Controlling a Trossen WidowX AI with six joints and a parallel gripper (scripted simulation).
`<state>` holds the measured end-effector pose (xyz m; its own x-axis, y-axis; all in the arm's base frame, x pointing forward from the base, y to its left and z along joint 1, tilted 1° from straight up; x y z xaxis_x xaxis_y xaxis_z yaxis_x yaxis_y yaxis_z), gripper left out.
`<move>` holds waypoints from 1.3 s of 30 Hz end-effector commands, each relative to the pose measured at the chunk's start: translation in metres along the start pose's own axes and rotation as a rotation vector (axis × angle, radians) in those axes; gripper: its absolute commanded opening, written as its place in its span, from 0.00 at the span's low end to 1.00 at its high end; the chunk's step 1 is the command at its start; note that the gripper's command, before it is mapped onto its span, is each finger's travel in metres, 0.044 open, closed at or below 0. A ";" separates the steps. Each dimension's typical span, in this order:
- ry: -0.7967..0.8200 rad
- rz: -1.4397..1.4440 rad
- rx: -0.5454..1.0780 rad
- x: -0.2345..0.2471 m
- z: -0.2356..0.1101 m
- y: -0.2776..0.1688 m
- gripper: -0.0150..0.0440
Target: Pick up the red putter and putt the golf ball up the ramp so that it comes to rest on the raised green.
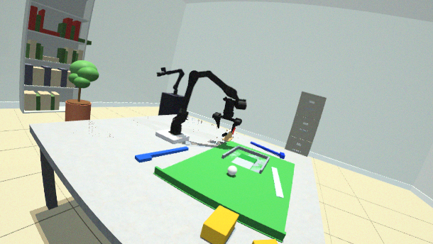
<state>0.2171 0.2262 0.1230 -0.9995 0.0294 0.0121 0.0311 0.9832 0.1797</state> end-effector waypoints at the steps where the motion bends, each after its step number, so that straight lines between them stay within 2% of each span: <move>1: 0.023 -0.018 -0.077 -0.003 -0.007 0.005 1.00; 18: 0.023 -0.018 -0.077 -0.004 0.018 0.000 1.00; 24: 0.023 -0.018 -0.077 -0.004 0.038 -0.003 1.00; 39: 0.023 -0.018 -0.077 -0.005 0.052 -0.006 1.00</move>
Point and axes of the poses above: the point midway between the two fingers, 35 mm back from their tips, its own z axis out along the fingers, its own x axis across the jaws, y = z × x, the point moved 2 cm from there along -z, back along the fingers, and after that the axes turned 12 degrees about z, right-handed, at the moved point
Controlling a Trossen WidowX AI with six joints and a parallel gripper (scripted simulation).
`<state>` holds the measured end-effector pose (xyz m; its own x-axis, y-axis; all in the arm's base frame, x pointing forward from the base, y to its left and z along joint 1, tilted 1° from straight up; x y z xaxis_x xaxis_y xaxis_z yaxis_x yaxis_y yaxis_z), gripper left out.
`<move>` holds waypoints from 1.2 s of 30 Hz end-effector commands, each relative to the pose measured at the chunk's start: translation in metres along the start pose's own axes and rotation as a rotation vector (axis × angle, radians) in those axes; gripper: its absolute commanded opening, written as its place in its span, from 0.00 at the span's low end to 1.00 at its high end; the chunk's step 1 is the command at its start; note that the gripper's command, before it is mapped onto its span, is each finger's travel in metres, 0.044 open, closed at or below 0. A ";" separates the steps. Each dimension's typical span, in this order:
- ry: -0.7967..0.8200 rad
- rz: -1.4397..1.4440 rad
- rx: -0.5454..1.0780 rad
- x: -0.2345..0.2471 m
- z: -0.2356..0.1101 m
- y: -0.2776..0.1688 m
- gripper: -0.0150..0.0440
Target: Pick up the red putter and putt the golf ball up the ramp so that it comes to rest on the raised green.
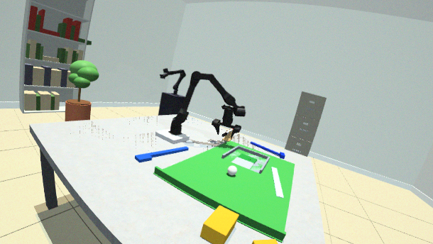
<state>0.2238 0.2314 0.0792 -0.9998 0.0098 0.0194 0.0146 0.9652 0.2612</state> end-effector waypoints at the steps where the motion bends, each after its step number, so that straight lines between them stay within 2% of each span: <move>1: 0.012 0.000 0.006 0.002 0.010 -0.004 1.00; 13: 0.012 0.000 0.007 0.002 0.018 -0.007 1.00; 28: 0.004 0.001 0.004 0.000 0.015 -0.005 0.33; 36: 0.004 0.001 0.004 0.000 0.014 -0.004 0.25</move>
Point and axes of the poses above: the point midway between the two fingers, 35 mm back from their tips, its own z axis out along the fingers, its own x axis across the jaws, y = z × x, the point moved 2 cm from there along -z, back along the fingers, and after that the axes turned 12 degrees about z, right-handed, at the moved point
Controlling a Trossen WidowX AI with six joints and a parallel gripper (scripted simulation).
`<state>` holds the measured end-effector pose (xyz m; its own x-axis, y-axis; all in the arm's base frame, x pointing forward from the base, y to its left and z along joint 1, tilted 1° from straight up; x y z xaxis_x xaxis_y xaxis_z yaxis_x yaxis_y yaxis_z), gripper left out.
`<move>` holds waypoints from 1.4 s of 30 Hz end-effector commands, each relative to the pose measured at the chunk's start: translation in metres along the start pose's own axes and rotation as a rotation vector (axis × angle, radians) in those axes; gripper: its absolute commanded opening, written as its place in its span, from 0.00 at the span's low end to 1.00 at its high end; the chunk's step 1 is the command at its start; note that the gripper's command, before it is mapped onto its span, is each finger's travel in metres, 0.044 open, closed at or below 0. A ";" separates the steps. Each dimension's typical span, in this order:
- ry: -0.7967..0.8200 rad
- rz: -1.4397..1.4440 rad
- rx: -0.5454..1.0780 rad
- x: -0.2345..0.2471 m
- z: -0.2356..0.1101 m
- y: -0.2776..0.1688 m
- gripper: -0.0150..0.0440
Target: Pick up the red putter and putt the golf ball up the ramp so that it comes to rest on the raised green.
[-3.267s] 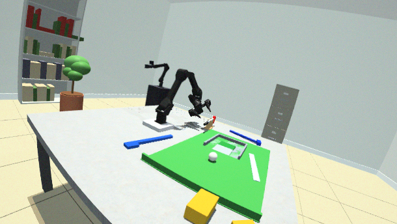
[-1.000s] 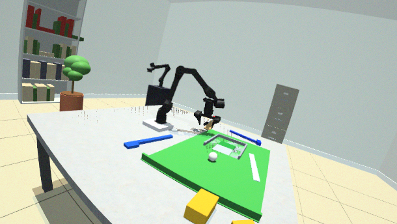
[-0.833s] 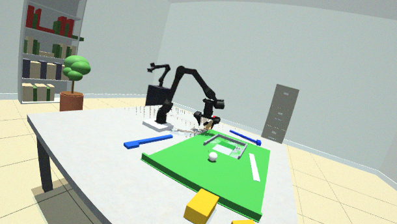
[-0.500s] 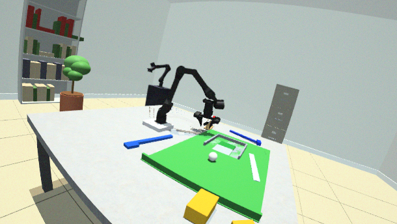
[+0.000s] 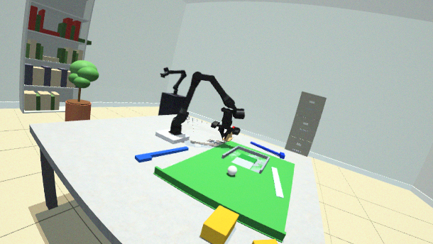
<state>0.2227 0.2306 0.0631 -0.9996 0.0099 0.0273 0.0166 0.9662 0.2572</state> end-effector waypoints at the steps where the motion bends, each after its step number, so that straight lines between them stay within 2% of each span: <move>1: -0.003 -0.001 0.000 -0.001 -0.003 0.001 0.25; 19: 0.000 0.000 0.000 0.004 -0.093 0.025 0.25; 23: 0.000 0.000 0.000 0.005 -0.097 0.026 0.25; 25: -0.005 0.012 0.010 0.001 -0.089 0.020 0.25; 42: -0.090 0.376 0.055 -0.055 -0.115 -0.055 0.25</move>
Point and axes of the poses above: the point midway between the two fingers, 35 mm back from their tips, its own z axis out along the fingers, its own x axis across the jaws, y = z × x, the point moved 2 cm from there along -z, back along the fingers, and after that the axes turned 12 degrees about z, right-handed, at the moved point
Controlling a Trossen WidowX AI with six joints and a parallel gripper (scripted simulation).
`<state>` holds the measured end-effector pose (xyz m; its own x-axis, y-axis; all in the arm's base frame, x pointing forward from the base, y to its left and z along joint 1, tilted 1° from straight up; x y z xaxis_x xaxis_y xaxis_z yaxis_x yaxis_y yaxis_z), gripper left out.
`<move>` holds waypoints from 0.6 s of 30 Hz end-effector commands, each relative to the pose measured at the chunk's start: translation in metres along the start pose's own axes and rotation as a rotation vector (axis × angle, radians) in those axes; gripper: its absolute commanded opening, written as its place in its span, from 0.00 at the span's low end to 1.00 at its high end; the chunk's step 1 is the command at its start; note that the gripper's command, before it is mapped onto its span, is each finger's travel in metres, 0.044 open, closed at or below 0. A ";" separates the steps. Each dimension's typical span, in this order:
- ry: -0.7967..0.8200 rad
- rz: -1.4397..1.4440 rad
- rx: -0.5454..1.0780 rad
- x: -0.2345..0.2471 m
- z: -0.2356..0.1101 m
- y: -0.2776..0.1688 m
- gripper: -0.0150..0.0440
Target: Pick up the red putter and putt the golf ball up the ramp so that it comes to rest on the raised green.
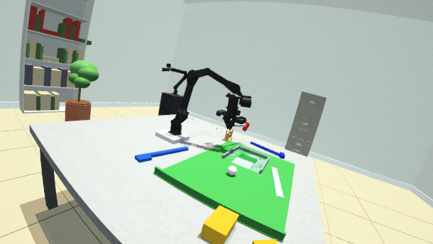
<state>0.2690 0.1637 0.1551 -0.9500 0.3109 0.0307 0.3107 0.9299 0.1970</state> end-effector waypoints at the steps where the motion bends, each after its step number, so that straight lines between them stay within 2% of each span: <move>1: -0.026 0.100 0.004 -0.019 -0.007 -0.015 0.25; 18: -0.099 0.463 0.041 -0.074 -0.031 -0.090 0.25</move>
<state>0.3050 0.0693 0.1615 -0.7547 0.6558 0.0204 0.6512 0.7449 0.1456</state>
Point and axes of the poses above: the point midway between the two fingers, 35 mm back from their tips, its own z axis out along the fingers, its own x axis across the jaws, y = z × x, the point moved 2 cm from there along -z, back along the fingers, and after that the axes turned 12 degrees about z, right-handed, at the moved point
